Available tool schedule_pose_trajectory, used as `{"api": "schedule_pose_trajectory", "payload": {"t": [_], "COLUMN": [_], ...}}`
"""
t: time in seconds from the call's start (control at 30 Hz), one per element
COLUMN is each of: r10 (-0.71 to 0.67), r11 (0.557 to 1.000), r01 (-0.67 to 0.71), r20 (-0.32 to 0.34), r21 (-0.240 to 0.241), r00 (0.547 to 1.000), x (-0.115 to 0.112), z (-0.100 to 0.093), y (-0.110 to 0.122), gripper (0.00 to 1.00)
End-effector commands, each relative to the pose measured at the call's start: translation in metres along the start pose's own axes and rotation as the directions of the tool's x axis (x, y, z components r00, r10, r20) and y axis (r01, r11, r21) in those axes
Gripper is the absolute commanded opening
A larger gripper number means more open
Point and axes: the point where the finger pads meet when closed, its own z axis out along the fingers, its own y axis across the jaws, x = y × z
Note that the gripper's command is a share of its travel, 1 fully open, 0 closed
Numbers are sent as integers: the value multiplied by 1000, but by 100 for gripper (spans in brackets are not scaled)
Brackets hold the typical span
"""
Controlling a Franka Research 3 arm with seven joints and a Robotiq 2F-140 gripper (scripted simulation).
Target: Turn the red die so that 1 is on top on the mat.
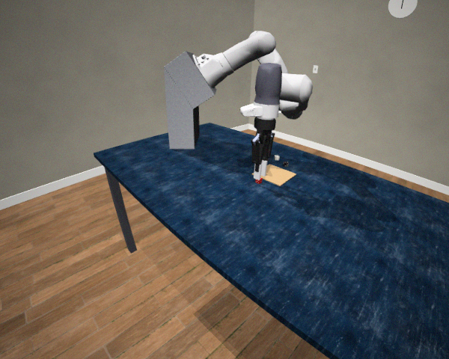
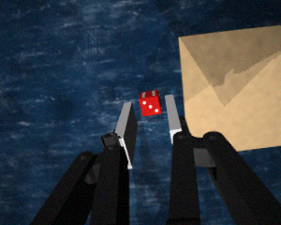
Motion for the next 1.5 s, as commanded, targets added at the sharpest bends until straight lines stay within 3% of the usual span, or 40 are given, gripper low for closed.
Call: {"api": "schedule_pose_trajectory", "payload": {"t": [0.0, 0.53, 1.47], "r10": [3, 3, 3], "r11": [1000, 1000, 1000], "r01": [-3, -3, -3], "r20": [3, 3, 3], "r21": [1, 1, 1], "r00": [1000, 1000, 1000], "x": [-1, -1, -1], "z": [5, 21, 21], "y": [0, 0, 0], "gripper": [21, 21, 21]}}
